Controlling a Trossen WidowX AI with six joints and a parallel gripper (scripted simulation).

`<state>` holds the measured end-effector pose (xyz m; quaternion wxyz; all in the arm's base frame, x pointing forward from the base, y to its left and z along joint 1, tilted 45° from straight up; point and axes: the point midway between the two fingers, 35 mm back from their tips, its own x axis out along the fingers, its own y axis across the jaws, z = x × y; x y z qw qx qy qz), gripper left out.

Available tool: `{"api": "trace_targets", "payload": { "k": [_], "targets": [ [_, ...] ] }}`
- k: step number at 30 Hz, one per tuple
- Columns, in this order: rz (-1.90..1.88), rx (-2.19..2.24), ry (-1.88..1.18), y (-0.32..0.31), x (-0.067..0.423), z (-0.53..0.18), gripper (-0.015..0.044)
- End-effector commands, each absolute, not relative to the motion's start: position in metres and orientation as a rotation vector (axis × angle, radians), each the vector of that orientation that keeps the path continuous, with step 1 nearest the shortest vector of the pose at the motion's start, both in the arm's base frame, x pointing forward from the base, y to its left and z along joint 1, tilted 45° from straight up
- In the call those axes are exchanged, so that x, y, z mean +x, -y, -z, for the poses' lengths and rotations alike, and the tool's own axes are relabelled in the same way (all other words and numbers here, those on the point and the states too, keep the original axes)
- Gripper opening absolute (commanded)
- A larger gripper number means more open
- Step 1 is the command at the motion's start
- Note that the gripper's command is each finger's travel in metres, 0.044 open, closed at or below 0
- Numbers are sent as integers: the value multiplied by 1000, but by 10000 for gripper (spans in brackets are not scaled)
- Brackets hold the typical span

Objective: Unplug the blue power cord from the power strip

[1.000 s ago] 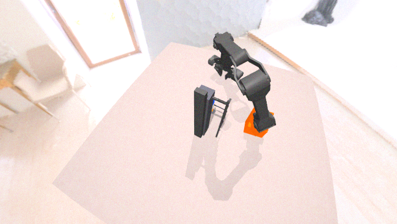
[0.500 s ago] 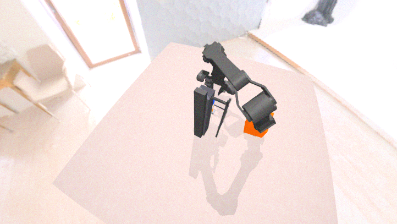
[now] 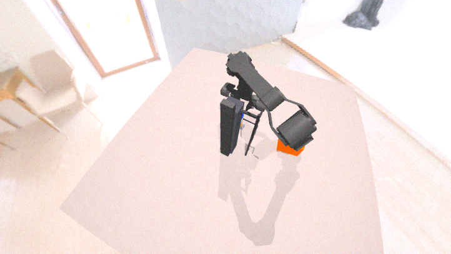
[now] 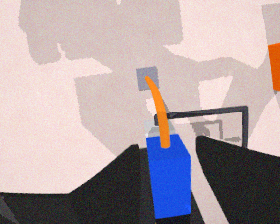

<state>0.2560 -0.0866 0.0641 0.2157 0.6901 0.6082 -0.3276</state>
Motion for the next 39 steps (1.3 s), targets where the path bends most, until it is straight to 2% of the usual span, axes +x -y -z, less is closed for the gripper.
{"api": "trace_targets", "payload": {
  "k": [1,22,25,34,35,39],
  "targets": [
    [905,1918,-1679,83,257,-70,160],
    [904,1919,-1680,66,259,-70,160],
    [906,1913,-1686,68,259,-71,81],
    [906,1913,-1686,68,259,-71,21],
    [906,1913,-1686,68,259,-71,0],
    [907,1913,-1685,71,258,-69,0]
  ]
}}
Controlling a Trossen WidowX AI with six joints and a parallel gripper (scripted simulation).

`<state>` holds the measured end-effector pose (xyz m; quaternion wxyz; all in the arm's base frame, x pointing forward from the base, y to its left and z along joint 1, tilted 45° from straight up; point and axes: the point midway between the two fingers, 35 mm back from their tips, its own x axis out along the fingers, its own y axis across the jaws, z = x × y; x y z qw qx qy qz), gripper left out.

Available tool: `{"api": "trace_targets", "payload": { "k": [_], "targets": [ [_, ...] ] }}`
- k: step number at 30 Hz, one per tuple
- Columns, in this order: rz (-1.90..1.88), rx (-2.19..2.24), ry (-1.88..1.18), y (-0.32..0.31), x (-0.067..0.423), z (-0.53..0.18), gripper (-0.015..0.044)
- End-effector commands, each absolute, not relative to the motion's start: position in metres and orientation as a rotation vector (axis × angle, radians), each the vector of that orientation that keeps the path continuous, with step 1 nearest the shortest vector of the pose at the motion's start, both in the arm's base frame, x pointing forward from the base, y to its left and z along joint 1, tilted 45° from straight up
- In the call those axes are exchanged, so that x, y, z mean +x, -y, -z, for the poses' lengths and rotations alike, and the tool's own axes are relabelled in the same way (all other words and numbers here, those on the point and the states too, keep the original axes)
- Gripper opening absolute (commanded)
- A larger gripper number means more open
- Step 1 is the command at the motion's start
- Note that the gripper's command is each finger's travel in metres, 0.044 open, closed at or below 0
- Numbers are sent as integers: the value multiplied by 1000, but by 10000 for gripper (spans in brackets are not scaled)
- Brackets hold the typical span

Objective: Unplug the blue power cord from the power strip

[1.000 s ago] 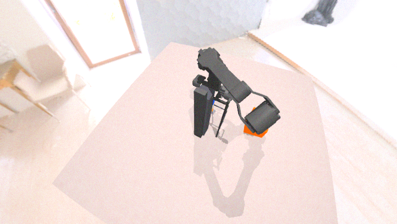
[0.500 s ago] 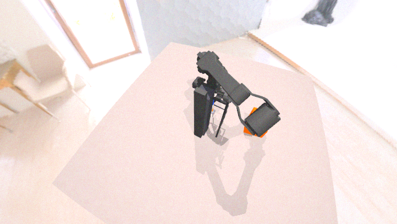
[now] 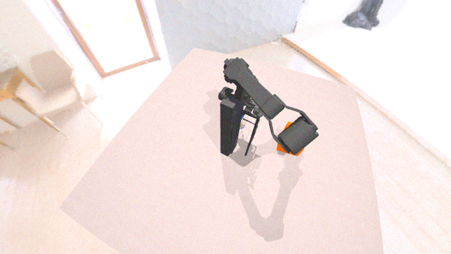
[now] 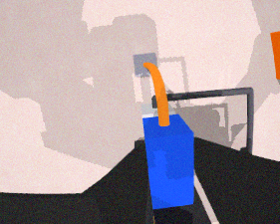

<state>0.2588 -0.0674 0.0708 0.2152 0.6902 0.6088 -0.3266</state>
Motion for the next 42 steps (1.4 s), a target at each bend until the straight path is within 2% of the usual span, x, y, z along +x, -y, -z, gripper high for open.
{"api": "trace_targets", "payload": {
  "k": [1,30,36,42],
  "targets": [
    [907,1913,-1685,72,258,-68,0],
    [910,1914,-1677,108,248,-38,0],
    [903,1903,-1683,100,250,-43,157],
    [903,1903,-1683,100,250,-43,160]
  ]
}}
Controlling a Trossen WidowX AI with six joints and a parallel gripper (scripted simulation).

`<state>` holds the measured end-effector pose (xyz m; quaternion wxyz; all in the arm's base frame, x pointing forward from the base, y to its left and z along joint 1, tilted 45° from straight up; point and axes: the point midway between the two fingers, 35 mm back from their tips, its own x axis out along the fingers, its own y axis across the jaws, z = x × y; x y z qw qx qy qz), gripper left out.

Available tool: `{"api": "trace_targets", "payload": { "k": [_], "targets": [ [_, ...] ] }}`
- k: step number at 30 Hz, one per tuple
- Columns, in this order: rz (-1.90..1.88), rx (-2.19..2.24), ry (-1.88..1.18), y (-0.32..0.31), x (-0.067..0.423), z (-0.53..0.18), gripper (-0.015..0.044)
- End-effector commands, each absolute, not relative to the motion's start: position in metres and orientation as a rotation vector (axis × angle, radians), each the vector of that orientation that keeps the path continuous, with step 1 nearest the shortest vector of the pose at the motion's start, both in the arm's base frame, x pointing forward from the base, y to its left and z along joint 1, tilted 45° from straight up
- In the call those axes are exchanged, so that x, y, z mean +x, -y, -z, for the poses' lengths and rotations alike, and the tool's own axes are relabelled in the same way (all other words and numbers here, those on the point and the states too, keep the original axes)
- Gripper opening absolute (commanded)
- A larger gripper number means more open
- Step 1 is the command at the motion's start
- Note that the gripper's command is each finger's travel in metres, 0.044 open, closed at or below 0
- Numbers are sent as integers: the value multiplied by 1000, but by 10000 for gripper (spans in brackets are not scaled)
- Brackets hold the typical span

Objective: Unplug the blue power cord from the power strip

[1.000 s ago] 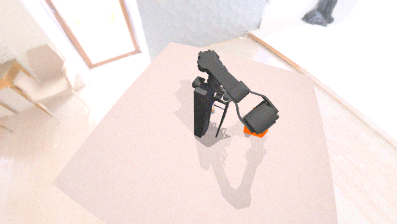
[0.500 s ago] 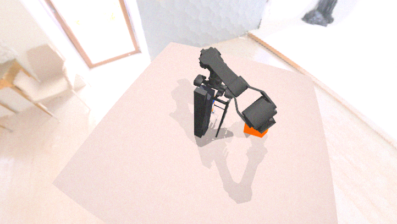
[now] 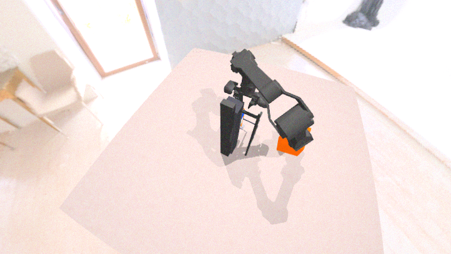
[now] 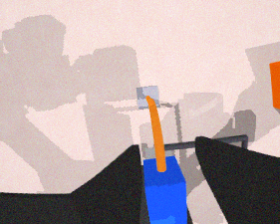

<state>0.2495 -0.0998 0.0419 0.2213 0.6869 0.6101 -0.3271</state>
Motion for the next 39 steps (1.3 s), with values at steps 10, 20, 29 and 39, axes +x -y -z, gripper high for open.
{"api": "trace_targets", "payload": {
  "k": [10,20,29,39],
  "targets": [
    [906,1917,-1678,105,249,-48,160],
    [906,1917,-1678,95,253,-58,160],
    [905,1918,-1679,85,256,-68,160],
    [905,1918,-1680,79,257,-70,160]
  ]
}}
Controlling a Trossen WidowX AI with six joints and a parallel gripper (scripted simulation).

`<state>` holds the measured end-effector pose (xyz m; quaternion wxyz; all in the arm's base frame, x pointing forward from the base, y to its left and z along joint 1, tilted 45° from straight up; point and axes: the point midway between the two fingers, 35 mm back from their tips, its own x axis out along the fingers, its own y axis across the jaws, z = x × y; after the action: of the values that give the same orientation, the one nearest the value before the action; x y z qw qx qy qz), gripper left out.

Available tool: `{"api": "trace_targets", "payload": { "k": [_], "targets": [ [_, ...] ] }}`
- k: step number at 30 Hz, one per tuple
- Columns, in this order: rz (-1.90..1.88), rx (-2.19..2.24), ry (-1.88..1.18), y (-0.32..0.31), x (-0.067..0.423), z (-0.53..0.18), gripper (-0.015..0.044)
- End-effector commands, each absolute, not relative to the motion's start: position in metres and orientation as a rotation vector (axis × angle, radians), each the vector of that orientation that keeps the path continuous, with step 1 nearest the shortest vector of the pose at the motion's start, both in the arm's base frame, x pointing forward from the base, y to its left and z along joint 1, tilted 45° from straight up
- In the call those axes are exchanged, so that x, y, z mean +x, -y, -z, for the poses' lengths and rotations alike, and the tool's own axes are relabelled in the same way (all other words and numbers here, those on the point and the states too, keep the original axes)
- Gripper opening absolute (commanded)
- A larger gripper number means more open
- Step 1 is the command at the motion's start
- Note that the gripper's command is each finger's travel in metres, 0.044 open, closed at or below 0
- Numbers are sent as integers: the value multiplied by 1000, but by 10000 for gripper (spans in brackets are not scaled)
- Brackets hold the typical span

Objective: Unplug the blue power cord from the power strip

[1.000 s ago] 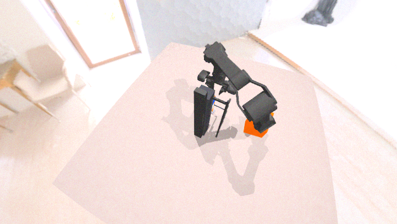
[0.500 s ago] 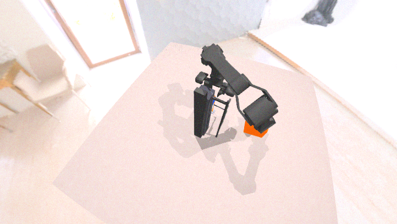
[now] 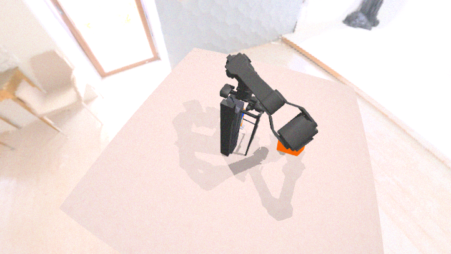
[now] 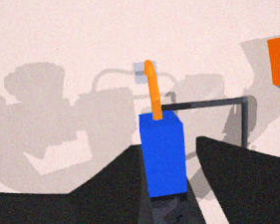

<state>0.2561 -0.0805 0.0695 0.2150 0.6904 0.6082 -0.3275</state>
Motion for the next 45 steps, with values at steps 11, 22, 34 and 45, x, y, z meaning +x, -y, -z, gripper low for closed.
{"api": "trace_targets", "payload": {
  "k": [11,22,34,45],
  "targets": [
    [906,1913,-1686,74,257,-65,94],
    [907,1913,-1685,76,257,-64,0],
    [908,1913,-1681,89,255,-51,0],
    [909,1913,-1679,103,251,-40,0]
  ]
}}
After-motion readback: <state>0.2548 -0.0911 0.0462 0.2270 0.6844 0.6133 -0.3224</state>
